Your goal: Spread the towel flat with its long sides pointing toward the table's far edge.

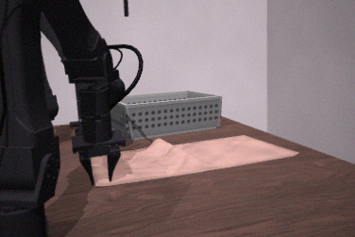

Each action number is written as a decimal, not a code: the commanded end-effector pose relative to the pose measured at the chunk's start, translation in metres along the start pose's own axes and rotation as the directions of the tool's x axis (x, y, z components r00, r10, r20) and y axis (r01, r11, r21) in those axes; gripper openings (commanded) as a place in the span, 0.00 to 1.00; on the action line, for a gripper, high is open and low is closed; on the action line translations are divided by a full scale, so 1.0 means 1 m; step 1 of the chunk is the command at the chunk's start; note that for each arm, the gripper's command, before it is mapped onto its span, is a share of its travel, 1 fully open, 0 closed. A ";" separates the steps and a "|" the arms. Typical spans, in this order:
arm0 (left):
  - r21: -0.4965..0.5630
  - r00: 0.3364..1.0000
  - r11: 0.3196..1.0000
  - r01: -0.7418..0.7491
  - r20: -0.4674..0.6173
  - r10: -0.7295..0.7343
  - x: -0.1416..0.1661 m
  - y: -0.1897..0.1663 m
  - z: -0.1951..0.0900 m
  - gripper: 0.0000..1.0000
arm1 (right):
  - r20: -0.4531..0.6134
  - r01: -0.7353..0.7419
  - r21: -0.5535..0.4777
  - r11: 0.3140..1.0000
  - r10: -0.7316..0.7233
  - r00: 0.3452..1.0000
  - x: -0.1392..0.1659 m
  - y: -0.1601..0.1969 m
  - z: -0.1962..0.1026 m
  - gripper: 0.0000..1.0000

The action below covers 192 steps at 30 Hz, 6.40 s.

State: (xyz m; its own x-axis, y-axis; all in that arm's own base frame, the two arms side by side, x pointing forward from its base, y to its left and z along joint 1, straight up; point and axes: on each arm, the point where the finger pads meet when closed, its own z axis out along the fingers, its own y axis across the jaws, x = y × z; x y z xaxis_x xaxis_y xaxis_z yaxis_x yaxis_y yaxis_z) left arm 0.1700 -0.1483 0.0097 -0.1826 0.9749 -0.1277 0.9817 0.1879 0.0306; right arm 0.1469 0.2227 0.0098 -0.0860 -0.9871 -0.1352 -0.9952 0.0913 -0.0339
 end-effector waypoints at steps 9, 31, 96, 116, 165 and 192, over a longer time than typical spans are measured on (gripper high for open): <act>0.003 1.000 1.000 -0.006 0.007 0.006 -0.001 0.002 0.008 0.27 | -0.008 0.005 0.002 1.000 -0.005 1.000 0.002 -0.003 0.010 0.34; 0.007 1.000 1.000 -0.006 0.021 0.006 -0.011 0.007 -0.002 0.00 | 0.017 0.006 -0.009 1.000 -0.006 1.000 -0.015 -0.004 0.005 0.00; -0.047 0.967 0.972 0.228 0.128 -0.221 -0.003 0.077 -0.139 0.00 | 0.121 -0.167 0.026 0.986 0.162 0.979 -0.039 -0.079 -0.133 0.00; -0.108 0.829 0.839 0.533 0.267 -0.492 -0.014 0.160 -0.266 0.00 | 0.254 -0.418 0.075 0.906 0.387 0.886 -0.064 -0.163 -0.258 0.00; -0.108 0.232 0.338 0.935 0.907 -0.352 -0.038 0.299 -0.481 0.00 | 0.940 -0.823 0.090 0.560 0.226 0.257 -0.114 -0.306 -0.476 0.00; -0.106 0.218 0.331 0.938 0.922 -0.320 -0.036 0.294 -0.495 0.00 | 0.936 -0.827 0.091 0.554 0.235 0.261 -0.109 -0.303 -0.477 0.00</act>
State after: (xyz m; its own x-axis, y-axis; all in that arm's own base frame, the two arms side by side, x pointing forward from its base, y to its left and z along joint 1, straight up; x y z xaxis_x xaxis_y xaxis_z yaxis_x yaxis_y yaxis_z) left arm 0.4471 -0.0696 0.4919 -0.3581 0.0582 -0.9319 0.1600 0.9871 0.0001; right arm 0.4393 0.2444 0.4955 -0.2324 -0.1302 -0.9639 -0.4944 0.8693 0.0018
